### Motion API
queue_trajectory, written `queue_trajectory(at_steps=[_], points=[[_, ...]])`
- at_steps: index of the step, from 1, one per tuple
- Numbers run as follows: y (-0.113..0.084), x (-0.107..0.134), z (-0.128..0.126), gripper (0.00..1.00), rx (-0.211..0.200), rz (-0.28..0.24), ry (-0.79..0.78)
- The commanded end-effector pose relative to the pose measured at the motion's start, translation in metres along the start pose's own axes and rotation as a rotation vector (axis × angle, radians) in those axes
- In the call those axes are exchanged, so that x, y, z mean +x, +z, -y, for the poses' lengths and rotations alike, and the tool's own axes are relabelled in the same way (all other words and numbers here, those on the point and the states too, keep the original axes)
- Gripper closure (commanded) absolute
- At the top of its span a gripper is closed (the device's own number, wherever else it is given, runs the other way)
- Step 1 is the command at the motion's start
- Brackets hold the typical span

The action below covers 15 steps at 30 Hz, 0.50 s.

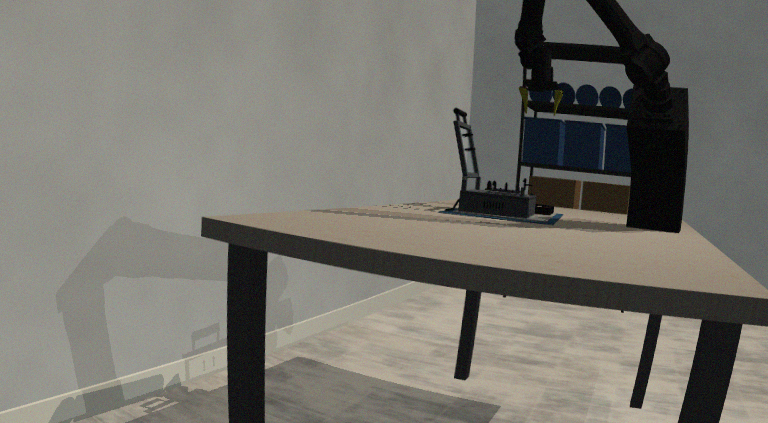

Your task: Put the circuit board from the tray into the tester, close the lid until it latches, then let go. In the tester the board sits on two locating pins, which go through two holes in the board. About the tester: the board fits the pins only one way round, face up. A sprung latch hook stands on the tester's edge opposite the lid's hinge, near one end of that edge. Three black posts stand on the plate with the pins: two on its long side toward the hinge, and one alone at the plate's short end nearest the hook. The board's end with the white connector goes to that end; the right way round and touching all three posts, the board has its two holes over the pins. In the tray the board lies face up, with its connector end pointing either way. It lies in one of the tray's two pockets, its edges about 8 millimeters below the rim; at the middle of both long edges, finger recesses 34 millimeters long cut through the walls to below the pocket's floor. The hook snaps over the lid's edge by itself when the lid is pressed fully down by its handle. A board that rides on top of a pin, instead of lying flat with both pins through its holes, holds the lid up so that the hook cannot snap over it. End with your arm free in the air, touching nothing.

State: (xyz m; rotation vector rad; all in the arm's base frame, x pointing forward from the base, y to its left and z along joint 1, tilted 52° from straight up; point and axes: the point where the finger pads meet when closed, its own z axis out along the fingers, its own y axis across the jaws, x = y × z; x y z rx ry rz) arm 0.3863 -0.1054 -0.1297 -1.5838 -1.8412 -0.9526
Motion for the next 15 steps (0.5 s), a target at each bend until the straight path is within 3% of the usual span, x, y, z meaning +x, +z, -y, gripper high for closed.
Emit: queue_trajectory(at_steps=[1,15], points=[[-0.0136,-0.0090,-0.0172,0.08,-0.021,0.020,-0.011],[-0.0119,-0.0089,-0.0175,0.08,-0.020,0.020,-0.012]])
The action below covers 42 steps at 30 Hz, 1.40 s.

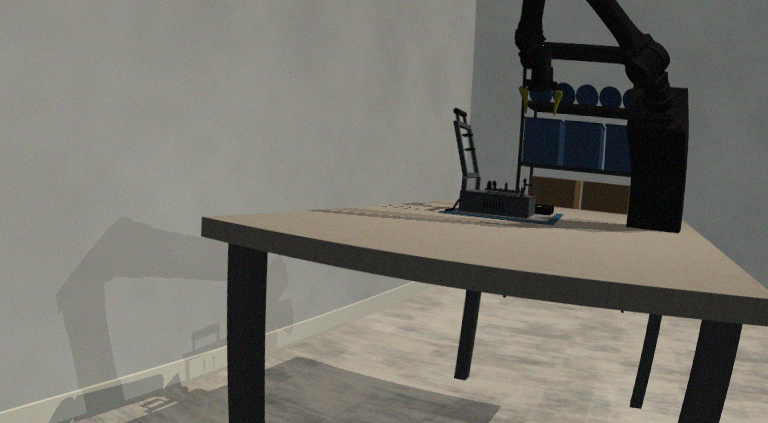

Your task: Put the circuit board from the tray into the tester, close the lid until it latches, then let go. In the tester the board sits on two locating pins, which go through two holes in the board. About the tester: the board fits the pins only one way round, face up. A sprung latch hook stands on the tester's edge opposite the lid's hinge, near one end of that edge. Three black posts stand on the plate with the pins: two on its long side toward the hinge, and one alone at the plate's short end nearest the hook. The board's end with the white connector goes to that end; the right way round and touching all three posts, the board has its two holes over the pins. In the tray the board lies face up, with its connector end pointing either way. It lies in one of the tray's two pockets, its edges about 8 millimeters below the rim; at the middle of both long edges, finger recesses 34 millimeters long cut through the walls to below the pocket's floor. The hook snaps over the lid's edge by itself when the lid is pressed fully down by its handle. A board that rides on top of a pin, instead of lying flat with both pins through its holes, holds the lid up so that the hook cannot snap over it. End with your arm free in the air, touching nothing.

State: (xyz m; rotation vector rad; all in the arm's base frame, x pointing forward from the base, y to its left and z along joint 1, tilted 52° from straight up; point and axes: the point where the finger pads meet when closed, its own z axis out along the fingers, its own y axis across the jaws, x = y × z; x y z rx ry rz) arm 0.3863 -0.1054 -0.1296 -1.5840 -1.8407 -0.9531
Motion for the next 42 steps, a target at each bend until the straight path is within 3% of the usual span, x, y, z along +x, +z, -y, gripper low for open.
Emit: queue_trajectory(at_steps=[1,16,28,31,42], points=[[-0.011,-0.009,-0.018,0.08,-0.019,0.021,-0.013],[0.020,-0.005,-0.007,0.08,-0.006,0.007,-0.002],[0.067,-0.002,-0.003,0.08,0.002,0.001,0.001],[0.070,-0.003,-0.002,0.08,-0.001,0.001,0.003],[0.124,-0.001,-0.001,0.08,0.003,-0.001,0.003]])
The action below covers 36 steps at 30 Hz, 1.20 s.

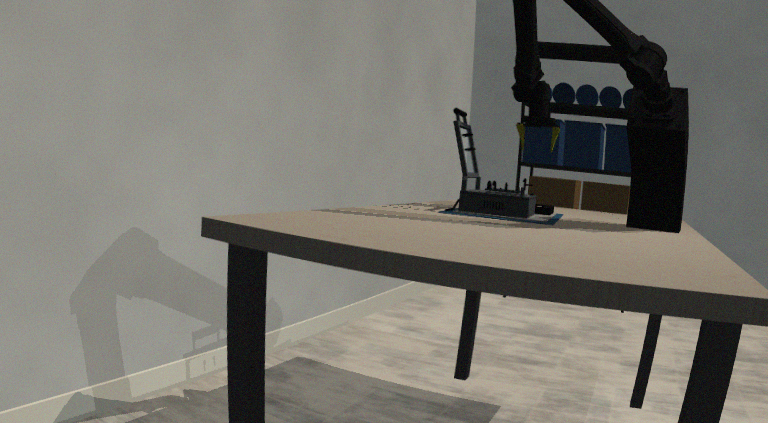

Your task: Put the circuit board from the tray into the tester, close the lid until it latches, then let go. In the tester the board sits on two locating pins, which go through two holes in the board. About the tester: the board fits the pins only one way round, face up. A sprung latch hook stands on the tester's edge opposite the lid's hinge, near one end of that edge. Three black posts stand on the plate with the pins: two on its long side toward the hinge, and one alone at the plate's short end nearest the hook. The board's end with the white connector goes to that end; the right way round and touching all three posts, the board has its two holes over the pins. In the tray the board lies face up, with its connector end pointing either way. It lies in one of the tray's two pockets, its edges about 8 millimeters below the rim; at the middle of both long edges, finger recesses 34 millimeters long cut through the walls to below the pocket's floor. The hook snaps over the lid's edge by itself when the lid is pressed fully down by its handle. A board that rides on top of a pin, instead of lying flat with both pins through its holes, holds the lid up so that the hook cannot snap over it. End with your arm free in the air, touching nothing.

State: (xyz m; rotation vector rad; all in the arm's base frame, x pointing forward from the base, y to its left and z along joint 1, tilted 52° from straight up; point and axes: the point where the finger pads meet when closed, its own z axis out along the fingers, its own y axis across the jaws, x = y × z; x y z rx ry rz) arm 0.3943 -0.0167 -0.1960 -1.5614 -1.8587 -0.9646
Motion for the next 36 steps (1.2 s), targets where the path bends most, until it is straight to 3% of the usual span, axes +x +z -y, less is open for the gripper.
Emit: queue_trajectory(at_steps=[1,7,20,36], points=[[0.018,-0.003,0.002,0.08,0.002,0.004,0.025],[0.034,-0.005,0.001,0.08,-0.005,0.006,0.029],[0.090,-0.002,0.003,0.08,0.003,0.004,0.027],[0.122,-0.005,-0.004,0.08,-0.005,0.008,0.017]])
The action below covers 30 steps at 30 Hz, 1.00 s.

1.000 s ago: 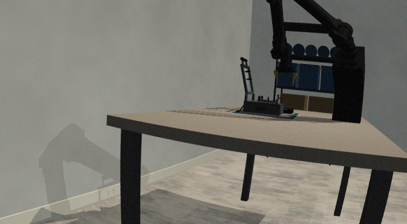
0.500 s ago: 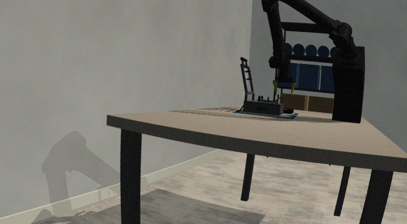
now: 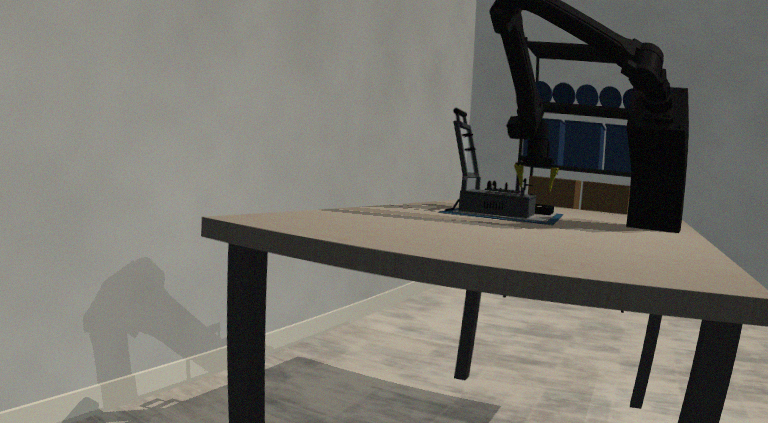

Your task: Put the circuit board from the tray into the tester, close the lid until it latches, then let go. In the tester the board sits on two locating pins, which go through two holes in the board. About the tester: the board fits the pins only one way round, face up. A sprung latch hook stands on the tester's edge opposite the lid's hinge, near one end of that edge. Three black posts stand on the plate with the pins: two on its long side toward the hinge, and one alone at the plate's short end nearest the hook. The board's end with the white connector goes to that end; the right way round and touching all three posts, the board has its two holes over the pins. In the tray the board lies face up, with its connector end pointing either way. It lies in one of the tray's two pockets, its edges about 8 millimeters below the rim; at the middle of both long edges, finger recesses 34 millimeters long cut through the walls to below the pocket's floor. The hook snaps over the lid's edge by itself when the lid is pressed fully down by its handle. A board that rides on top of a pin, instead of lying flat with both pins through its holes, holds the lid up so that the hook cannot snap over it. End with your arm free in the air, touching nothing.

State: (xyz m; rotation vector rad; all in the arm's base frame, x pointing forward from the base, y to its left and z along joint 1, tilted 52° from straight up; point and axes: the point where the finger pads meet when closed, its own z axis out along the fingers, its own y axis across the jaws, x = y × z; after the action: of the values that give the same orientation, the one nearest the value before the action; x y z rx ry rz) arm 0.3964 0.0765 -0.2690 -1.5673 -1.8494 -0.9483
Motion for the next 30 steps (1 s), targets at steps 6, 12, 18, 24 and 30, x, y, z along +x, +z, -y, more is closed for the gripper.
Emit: queue_trajectory(at_steps=[6,12,18,24,30], points=[[0.0013,-0.0082,-0.0118,0.08,-0.031,0.010,0.009],[0.0001,-0.0121,-0.0106,0.08,-0.039,0.012,0.020],[0.0003,-0.0123,-0.0072,0.08,-0.037,0.011,0.025],[-0.0008,-0.0115,-0.0081,0.08,-0.038,0.012,0.020],[-0.0017,-0.0109,-0.0091,0.08,-0.040,0.012,0.016]])
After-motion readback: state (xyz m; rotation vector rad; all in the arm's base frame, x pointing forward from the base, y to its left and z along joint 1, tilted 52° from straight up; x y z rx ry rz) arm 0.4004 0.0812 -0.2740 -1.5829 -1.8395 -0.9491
